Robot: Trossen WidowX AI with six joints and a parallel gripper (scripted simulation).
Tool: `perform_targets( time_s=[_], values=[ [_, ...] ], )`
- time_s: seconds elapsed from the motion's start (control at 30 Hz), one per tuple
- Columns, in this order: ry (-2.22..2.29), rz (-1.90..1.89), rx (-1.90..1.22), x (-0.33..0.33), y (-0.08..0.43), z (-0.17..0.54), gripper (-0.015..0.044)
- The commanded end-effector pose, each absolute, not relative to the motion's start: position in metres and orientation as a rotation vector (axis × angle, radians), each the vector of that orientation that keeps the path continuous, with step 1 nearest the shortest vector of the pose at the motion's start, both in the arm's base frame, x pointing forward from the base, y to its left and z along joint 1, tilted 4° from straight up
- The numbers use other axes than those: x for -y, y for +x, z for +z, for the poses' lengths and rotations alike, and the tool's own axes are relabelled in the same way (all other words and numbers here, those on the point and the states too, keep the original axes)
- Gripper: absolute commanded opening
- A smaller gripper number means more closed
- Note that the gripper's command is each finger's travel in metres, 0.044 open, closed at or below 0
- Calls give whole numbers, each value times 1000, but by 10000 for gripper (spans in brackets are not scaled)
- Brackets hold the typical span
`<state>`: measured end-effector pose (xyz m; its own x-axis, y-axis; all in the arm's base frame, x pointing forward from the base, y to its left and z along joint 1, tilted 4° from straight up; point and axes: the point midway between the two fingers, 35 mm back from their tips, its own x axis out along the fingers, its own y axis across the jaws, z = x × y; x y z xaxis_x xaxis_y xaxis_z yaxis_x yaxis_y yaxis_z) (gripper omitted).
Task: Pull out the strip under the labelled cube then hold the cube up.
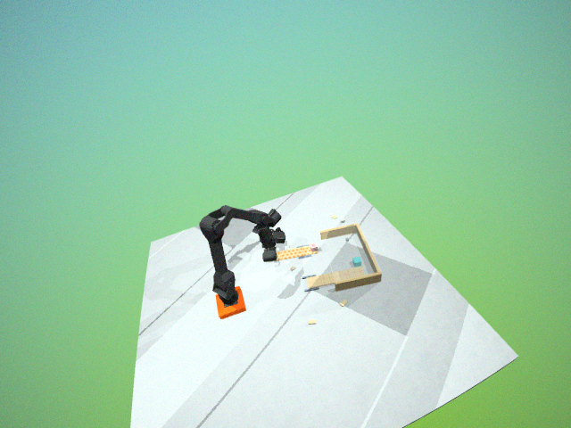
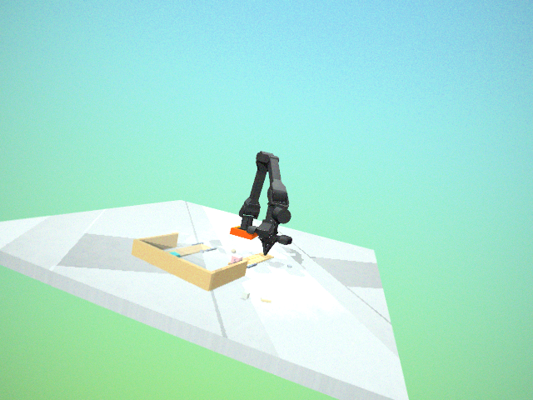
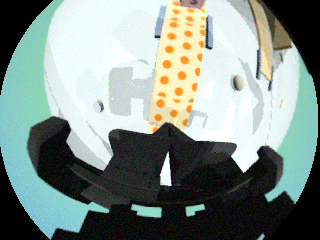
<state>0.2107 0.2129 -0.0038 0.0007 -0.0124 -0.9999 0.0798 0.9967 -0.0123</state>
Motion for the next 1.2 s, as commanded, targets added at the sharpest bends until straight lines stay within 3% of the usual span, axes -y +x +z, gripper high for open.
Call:
perform_targets(
  time_s=[0.0,0.83,1.13,1.17],
  values=[
    [45,-84,-1598,-209,201,-10,0],
    [45,-84,-1598,-209,201,-10,0],
    [45,-84,-1598,-214,212,38,0],
    [37,-75,-1598,-214,213,38,26]
  ],
)
